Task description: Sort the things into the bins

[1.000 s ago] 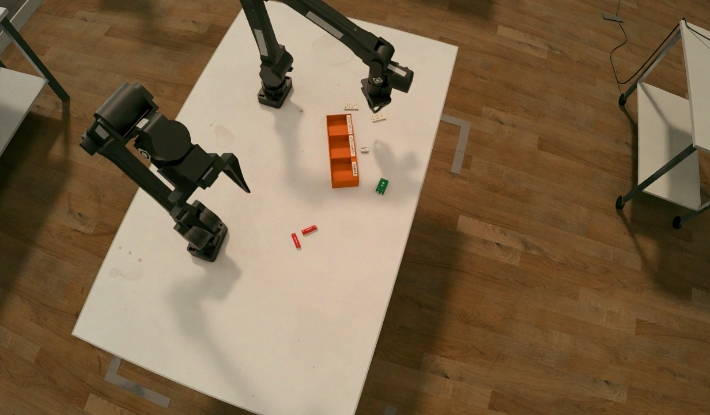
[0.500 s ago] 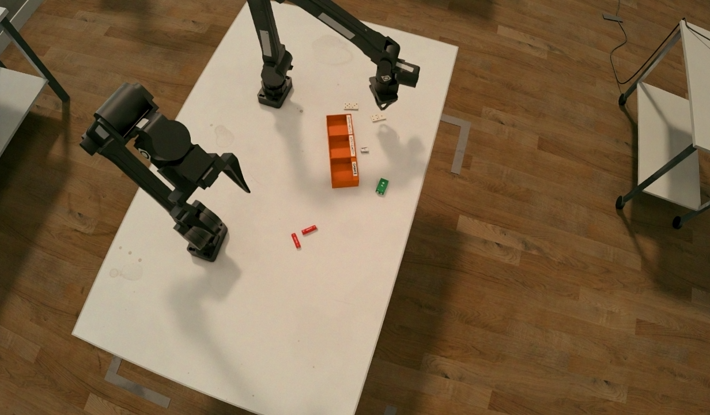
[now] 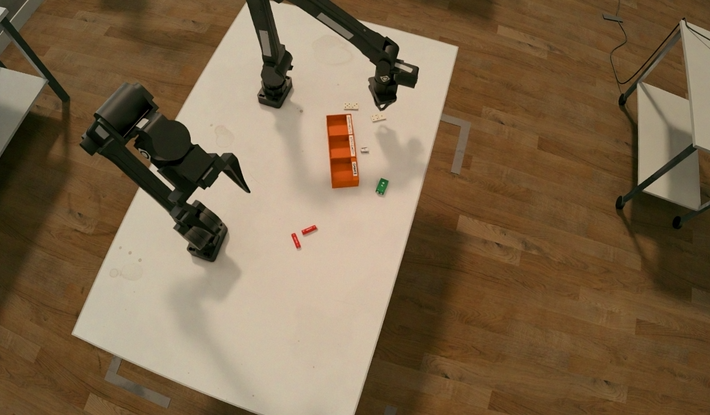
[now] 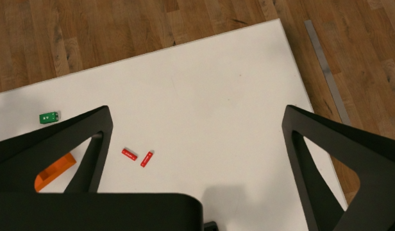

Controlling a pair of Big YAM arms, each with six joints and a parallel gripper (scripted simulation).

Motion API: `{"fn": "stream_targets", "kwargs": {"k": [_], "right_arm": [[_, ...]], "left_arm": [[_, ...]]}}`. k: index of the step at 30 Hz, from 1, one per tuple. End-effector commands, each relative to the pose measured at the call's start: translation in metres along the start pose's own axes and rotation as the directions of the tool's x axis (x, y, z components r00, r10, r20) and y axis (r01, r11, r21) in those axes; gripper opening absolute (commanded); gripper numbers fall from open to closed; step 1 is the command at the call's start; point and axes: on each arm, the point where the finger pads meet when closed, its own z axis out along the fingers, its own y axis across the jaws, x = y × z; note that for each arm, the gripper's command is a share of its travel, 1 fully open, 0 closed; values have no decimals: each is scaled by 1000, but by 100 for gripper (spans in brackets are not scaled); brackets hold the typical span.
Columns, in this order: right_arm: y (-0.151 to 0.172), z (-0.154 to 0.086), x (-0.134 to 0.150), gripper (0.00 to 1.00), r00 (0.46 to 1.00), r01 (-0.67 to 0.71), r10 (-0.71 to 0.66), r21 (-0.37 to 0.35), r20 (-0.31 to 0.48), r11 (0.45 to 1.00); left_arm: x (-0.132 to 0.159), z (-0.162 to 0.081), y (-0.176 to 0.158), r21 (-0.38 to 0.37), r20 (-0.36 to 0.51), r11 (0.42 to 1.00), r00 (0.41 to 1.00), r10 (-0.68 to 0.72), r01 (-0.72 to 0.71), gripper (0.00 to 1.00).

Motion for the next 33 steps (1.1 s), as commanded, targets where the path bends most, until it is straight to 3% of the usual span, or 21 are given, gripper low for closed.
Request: {"fn": "stream_targets", "kwargs": {"k": [1,10,11,19,33], "right_arm": [[3,-29,-18,100,995,16,-15,-7,94,1000],[3,-29,-18,100,995,16,-15,-7,94,1000],[3,-29,-18,100,995,16,-15,-7,94,1000],[3,-29,-18,100,995,16,-15,-7,94,1000],[3,-29,-18,100,995,16,-15,-7,94,1000]], "left_arm": [[-9,-9,-7,17,26,1000,1000,8,-8,39],[0,-6,-2,14,21,1000,1000,20,-20,39],[1,10,-1,0,-1,1000,1000,19,-19,39],[0,42,1,0,-1,1000,1000,15,-15,39],[-2,69,1,0,-2,1000,1000,14,-14,39]]}}
